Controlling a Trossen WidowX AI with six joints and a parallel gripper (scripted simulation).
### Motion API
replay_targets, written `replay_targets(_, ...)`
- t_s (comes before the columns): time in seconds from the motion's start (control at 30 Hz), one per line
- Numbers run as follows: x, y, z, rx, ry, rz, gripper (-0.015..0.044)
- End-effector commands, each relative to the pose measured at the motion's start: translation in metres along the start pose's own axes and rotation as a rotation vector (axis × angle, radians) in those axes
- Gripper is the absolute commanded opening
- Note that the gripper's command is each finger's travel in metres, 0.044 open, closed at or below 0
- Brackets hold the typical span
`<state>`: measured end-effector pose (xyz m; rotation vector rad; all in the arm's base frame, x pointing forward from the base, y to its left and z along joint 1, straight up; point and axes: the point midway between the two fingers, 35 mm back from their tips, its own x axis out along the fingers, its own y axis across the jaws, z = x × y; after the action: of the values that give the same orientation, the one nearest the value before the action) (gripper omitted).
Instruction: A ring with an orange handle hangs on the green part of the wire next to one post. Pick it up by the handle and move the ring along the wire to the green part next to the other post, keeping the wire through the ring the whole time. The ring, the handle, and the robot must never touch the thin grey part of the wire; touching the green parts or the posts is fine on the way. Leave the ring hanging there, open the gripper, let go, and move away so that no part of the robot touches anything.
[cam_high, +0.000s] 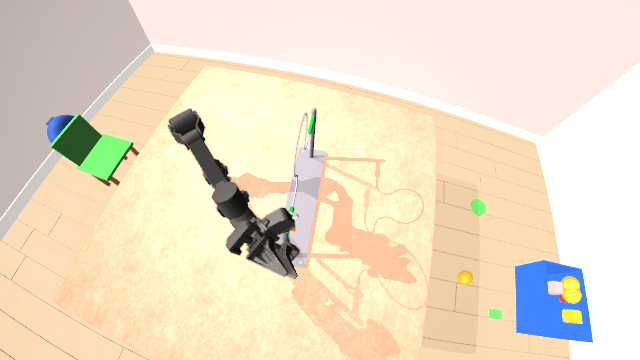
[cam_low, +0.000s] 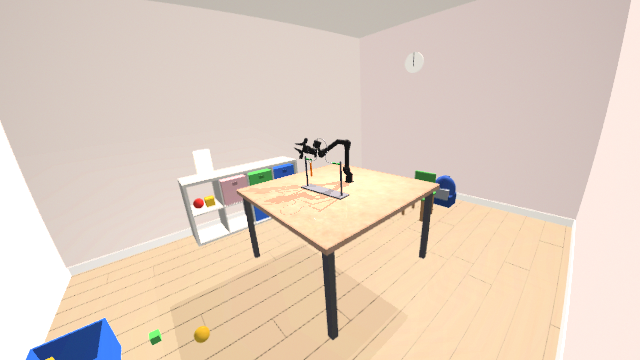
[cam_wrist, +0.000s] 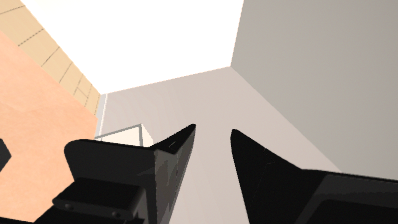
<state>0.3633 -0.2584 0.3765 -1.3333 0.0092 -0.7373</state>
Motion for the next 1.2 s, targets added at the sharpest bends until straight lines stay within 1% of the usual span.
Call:
replay_targets(0.0,-0.013,0.028,-0.047,0.001,0.036,0.069,0.0160)
replay_targets(0.07,-0.021,0.040,-0.060,0.028,0.033,0.102,0.0160)
replay_targets(0.2,-0.039,0.066,-0.070,0.119,-0.005,0.172,0.0160)
replay_targets(0.3,-0.065,0.096,-0.076,0.233,-0.051,0.263,0.0160)
replay_targets(0.47,-0.115,0.138,-0.080,0.443,-0.108,0.420,0.0160)
replay_targets(0.63,-0.171,0.169,-0.074,0.672,-0.144,0.580,0.0160)
replay_targets(0.8,-0.230,0.187,-0.058,0.917,-0.165,0.737,0.0160)
replay_targets(0.93,-0.273,0.192,-0.039,1.111,-0.173,0.854,0.0160)
replay_targets(1.0,-0.282,0.191,-0.036,1.142,-0.175,0.872,0.0160)
replay_targets(1.17,-0.283,0.190,-0.035,1.145,-0.175,0.873,0.0160)
